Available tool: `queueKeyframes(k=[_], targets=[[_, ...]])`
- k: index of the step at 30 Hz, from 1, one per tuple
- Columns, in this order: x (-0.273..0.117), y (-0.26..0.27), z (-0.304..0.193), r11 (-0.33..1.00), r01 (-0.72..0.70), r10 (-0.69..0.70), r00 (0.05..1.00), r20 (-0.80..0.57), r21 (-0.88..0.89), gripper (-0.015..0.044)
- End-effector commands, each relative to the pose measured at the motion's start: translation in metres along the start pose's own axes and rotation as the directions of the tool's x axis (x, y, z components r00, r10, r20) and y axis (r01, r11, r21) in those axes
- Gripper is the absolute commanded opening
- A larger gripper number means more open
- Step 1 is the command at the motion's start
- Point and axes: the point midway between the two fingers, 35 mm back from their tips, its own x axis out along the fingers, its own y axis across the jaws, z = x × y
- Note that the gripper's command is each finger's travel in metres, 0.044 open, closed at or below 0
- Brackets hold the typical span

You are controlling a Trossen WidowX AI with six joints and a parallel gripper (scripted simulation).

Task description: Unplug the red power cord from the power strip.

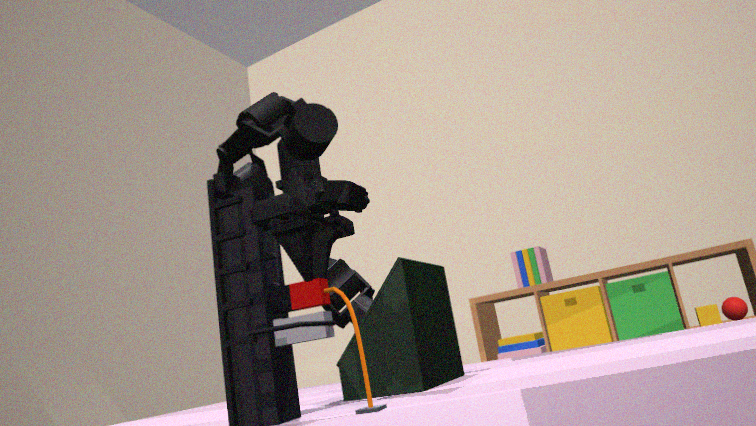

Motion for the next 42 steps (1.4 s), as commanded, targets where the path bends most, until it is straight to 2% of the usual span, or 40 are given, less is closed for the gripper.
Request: queueKeyframes(k=[1,8,12,20,42], targets=[[0.008,0.002,-0.001,1.000,-0.005,0.005,1.000,-0.007,-0.007,0.0160],[0.009,0.002,-0.001,1.000,-0.005,0.005,1.000,-0.007,-0.007,0.0160],[0.007,0.000,-0.001,1.000,-0.003,0.003,1.000,-0.002,0.000,0.0055],[0.007,0.000,-0.001,1.000,-0.003,0.003,1.000,-0.002,0.000,0.0002],[0.005,-0.001,0.031,1.000,-0.003,0.003,1.000,0.000,-0.003,0.0000]])
